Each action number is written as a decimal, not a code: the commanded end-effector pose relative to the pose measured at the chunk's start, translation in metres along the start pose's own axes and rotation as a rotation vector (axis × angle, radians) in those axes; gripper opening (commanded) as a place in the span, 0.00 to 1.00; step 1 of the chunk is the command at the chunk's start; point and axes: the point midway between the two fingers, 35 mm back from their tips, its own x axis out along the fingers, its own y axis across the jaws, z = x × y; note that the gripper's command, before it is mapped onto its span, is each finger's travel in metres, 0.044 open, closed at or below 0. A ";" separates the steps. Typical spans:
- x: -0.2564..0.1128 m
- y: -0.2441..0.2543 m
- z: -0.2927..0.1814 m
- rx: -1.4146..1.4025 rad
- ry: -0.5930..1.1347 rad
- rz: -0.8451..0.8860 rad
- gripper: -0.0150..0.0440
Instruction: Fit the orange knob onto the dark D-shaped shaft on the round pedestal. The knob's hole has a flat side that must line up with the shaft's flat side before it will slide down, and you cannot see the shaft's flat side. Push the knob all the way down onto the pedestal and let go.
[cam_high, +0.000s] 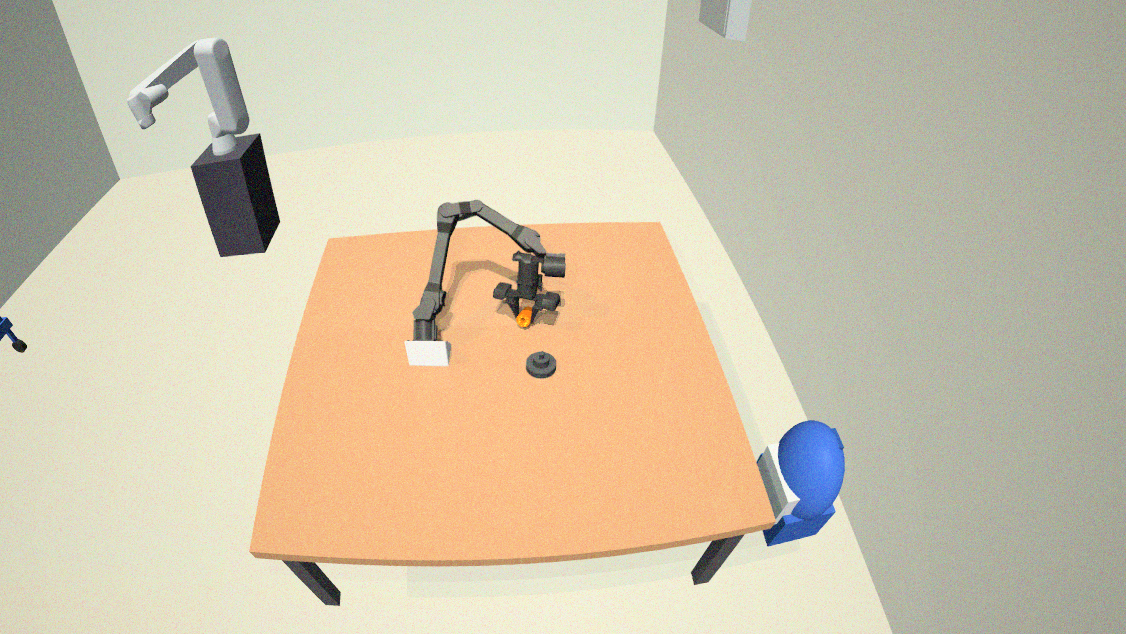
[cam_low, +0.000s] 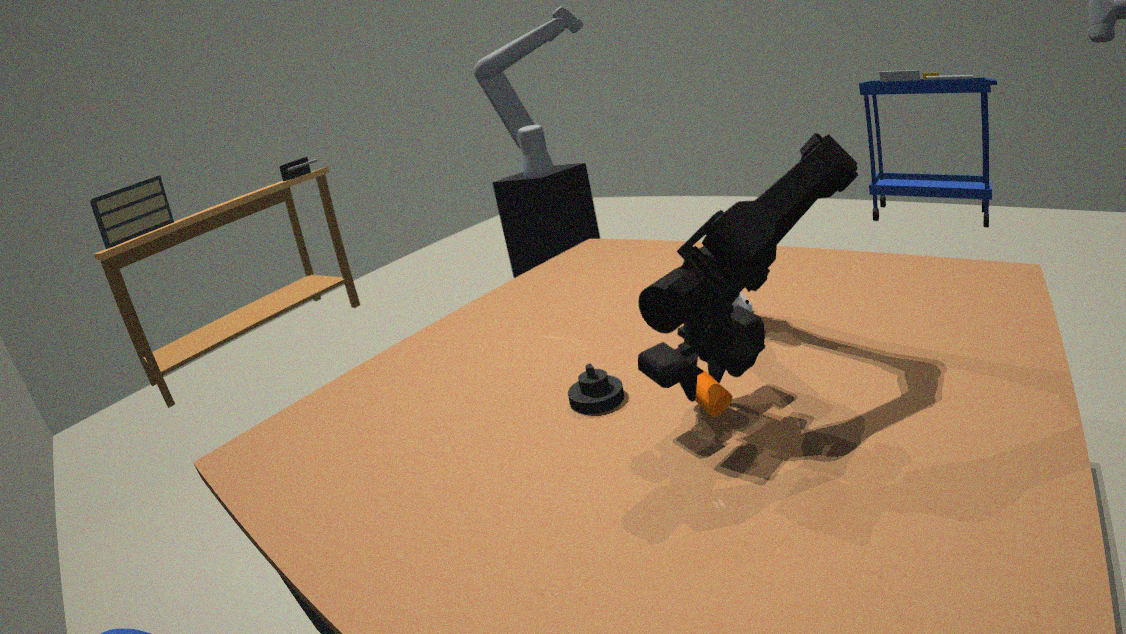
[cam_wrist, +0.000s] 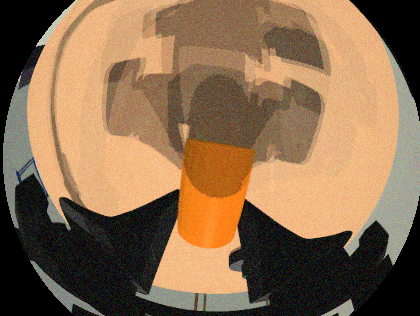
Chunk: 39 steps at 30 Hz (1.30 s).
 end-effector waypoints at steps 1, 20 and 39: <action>-0.003 -0.001 0.004 0.000 0.057 -0.004 0.56; -0.011 0.000 0.022 -0.001 0.351 -0.004 0.56; -0.014 0.000 0.042 -0.002 0.652 -0.005 0.56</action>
